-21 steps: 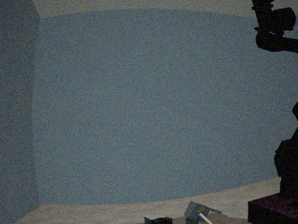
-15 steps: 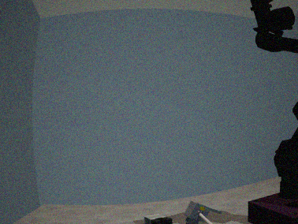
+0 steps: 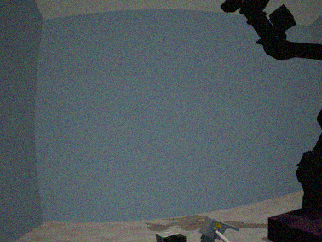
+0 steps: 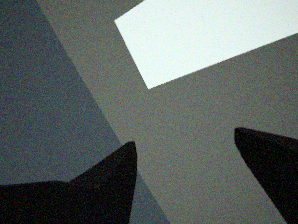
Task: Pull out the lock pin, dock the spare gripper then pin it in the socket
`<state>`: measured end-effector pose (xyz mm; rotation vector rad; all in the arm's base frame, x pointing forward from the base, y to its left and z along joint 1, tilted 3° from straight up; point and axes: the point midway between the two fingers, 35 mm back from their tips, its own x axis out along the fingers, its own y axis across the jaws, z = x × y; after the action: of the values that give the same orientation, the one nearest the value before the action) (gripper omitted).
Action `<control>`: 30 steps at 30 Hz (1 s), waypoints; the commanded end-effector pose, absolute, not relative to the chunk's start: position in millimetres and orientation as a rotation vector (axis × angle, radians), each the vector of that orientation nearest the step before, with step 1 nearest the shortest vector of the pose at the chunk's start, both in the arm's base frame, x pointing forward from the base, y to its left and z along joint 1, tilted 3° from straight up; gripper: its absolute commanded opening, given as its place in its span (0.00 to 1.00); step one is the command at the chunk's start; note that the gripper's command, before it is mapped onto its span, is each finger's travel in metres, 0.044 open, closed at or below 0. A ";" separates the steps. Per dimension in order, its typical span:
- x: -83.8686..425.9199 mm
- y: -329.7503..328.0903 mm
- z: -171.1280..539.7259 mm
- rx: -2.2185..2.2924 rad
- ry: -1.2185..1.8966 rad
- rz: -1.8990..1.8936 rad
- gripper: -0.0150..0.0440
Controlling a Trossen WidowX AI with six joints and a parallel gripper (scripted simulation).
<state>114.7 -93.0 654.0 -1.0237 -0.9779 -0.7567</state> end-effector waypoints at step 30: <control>402.6 -105.5 389.6 -0.801 0.246 -0.060 0.76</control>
<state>386.5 -128.1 425.4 -0.7741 0.1254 -0.1792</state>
